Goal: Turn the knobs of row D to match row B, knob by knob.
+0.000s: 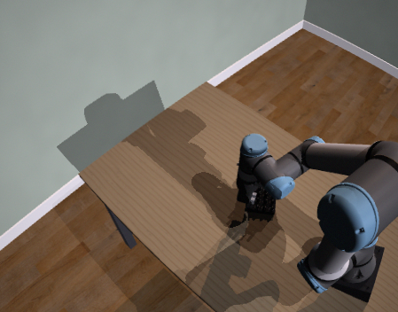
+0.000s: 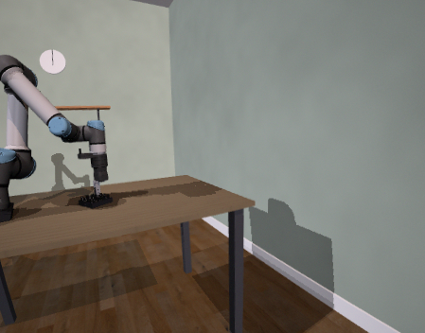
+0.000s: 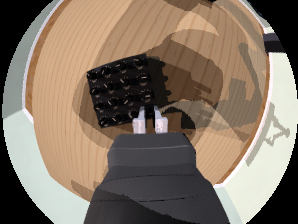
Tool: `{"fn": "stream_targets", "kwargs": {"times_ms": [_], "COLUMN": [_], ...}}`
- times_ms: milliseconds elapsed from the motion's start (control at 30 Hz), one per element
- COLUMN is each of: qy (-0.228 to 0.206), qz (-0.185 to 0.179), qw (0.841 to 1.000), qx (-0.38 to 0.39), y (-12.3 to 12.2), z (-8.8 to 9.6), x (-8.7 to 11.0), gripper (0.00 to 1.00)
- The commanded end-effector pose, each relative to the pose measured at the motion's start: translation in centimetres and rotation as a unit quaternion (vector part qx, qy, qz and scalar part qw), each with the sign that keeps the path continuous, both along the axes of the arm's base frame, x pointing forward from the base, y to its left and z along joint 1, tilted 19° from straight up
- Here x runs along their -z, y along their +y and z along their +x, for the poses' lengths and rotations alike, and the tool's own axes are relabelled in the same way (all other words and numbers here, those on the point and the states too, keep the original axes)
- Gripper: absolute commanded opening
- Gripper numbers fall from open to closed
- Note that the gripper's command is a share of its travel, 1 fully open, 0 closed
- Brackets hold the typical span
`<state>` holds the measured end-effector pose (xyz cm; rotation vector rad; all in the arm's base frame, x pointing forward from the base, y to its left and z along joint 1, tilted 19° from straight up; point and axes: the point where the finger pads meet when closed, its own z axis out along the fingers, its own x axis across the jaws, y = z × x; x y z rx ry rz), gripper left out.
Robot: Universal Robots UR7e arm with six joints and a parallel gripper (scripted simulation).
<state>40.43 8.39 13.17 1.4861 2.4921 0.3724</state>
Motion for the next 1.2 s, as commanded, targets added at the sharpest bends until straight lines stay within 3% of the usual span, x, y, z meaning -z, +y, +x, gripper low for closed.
{"fn": "stream_targets", "kwargs": {"times_ms": [0, 800, 1167], "qy": [-0.001, -0.001, -0.001], "qz": [0.000, 0.000, 0.000], "qw": [1.000, 1.000, 1.000], "qx": [0.001, 0.001, 0.001], "y": [0.0, 0.0, -0.3], "z": [0.0, 0.0, -0.7], "x": [0.0, -0.1, -2.4], "gripper": [0.46, 0.46, 0.46]}}
